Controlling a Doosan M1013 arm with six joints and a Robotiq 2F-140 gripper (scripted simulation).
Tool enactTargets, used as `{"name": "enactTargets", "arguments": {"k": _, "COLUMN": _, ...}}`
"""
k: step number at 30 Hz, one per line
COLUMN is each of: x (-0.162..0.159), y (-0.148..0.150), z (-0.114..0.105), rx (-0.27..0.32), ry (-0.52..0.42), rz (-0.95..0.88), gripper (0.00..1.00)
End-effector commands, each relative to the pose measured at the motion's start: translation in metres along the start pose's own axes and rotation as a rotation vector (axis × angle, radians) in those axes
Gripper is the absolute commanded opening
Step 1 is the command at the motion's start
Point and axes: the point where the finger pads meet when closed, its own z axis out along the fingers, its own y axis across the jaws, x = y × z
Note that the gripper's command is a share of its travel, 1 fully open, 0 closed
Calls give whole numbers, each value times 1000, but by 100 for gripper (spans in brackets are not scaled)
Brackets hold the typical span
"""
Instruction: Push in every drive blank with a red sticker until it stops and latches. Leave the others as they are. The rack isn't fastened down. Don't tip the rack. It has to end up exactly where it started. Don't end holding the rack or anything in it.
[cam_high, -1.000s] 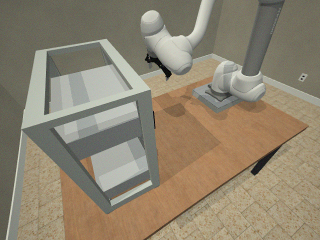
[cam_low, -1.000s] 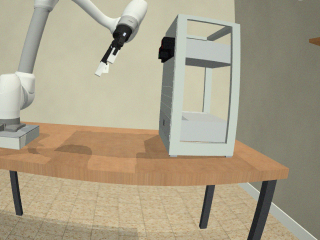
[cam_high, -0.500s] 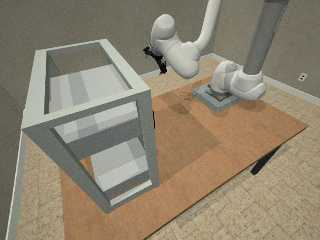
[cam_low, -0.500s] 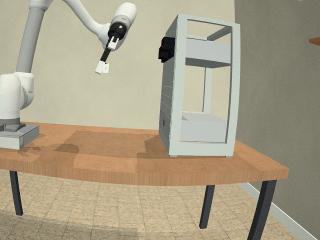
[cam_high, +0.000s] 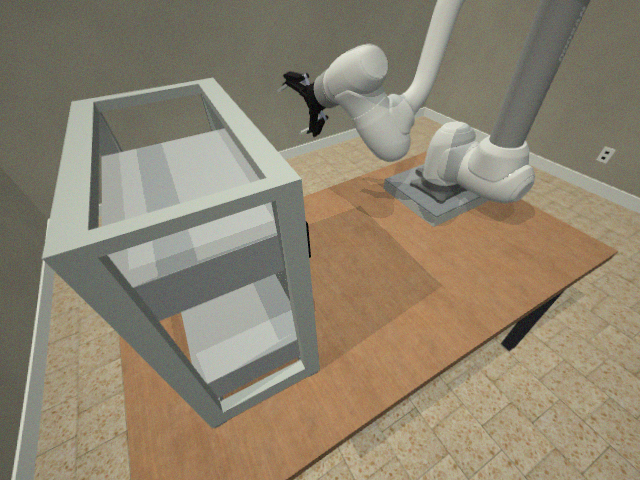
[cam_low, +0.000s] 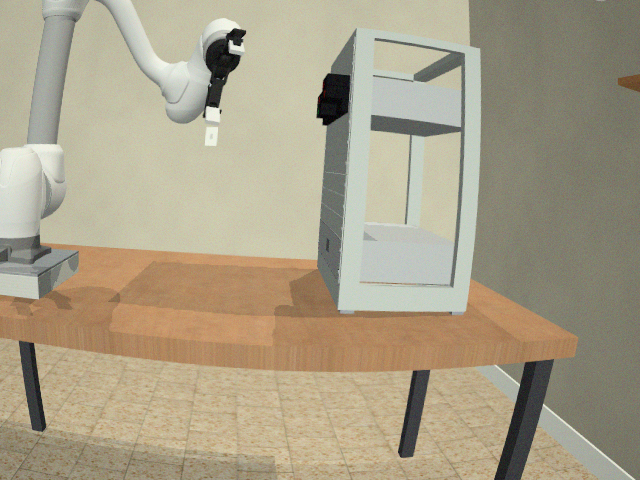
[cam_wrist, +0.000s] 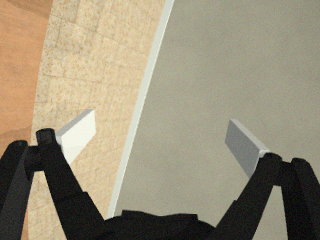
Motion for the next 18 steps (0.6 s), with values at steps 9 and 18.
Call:
{"name": "enactTargets", "arguments": {"k": 9, "x": 22, "y": 53, "z": -25, "rx": -281, "ry": 246, "rz": 70, "gripper": 100}}
{"name": "enactTargets", "arguments": {"k": 18, "x": 49, "y": 69, "z": -77, "rx": -456, "ry": 520, "rz": 78, "gripper": 100}}
